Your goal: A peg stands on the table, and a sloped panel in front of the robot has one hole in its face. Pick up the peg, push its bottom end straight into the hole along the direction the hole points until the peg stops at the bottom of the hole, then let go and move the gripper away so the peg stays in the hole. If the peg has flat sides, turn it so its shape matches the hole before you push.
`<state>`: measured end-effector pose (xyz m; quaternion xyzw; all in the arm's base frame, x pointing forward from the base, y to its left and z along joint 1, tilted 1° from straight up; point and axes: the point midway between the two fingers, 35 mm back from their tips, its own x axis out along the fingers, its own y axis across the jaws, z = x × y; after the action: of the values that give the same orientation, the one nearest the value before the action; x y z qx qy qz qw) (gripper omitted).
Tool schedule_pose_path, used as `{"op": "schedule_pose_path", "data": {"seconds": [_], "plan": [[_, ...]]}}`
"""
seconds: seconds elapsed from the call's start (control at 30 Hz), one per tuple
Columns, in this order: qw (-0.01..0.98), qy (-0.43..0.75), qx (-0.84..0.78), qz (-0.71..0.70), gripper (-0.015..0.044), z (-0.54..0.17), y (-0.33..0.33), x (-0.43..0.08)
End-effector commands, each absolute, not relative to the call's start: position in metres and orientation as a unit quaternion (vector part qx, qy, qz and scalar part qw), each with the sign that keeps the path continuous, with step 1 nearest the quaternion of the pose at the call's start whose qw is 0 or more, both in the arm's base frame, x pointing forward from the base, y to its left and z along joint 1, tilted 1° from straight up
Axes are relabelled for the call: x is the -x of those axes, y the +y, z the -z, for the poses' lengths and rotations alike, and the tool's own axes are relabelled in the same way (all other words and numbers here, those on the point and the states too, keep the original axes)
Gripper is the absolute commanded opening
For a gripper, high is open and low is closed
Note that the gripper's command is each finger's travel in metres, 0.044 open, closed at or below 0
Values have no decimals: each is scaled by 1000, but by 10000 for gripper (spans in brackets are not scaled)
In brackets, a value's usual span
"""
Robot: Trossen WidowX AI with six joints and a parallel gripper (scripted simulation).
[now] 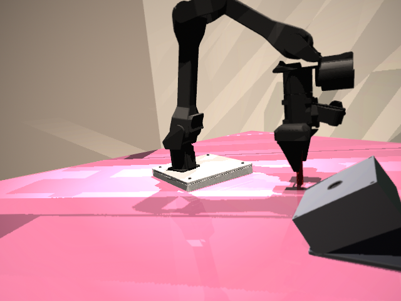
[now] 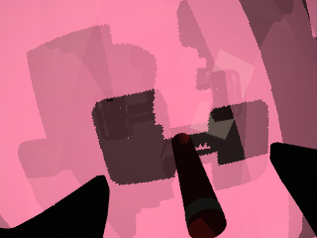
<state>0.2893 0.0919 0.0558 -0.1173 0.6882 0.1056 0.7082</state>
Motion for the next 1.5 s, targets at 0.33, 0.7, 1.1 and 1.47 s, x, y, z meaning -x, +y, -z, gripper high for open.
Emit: {"op": "schedule_pose_path", "data": {"seconds": [0.33, 0.7, 1.1, 1.47], "plan": [[708, 688, 117, -106, 151, -56, 92, -289], [708, 688, 117, -106, 0, -56, 92, -289], [708, 689, 117, -106, 0, -89, 93, -291], [707, 690, 116, -106, 0, -130, 92, -289]]}}
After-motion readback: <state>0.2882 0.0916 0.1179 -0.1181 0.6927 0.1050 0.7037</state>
